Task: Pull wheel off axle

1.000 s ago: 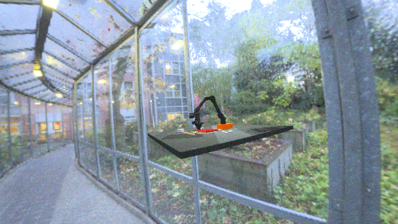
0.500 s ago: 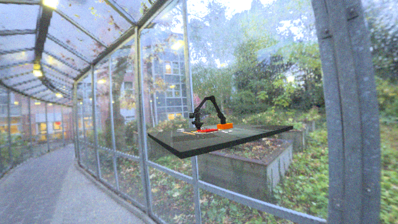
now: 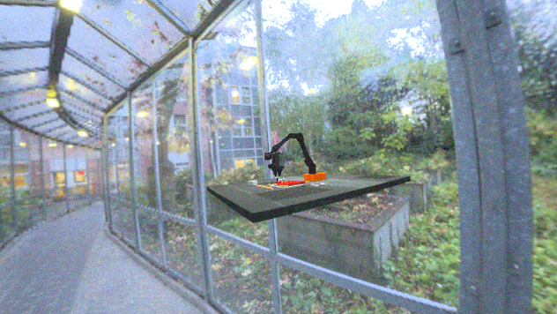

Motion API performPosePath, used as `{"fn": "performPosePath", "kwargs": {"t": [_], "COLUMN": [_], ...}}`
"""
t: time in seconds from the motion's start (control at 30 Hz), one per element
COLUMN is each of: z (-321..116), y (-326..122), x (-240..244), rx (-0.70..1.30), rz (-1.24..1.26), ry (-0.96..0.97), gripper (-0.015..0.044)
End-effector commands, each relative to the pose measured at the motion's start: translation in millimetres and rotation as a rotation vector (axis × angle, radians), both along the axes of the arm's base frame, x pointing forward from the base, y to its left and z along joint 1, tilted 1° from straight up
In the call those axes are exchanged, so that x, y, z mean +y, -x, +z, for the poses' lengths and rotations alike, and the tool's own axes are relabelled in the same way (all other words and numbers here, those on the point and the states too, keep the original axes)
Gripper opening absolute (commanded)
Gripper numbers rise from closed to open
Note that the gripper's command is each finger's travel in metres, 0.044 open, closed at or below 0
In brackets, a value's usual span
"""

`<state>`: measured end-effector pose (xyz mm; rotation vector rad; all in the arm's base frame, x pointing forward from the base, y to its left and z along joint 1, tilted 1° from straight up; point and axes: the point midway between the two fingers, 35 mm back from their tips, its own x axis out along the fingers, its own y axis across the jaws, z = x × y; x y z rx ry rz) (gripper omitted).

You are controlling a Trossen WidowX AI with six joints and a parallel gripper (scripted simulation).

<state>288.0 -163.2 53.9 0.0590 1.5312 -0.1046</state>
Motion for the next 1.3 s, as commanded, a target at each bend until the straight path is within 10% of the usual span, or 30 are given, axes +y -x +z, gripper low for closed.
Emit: {"fn": "performPosePath", "kwargs": {"t": [0.0,0.23,1.27], "z": [16,48,48], "y": [20,77,79], "x": [11,44,45], "rx": [0.002,0.005,0.005], "rz": [0.001,0.005,0.005], "ry": [-0.001,-0.004,-0.004], "gripper": [0.0405,0.0440,0.0440]}}
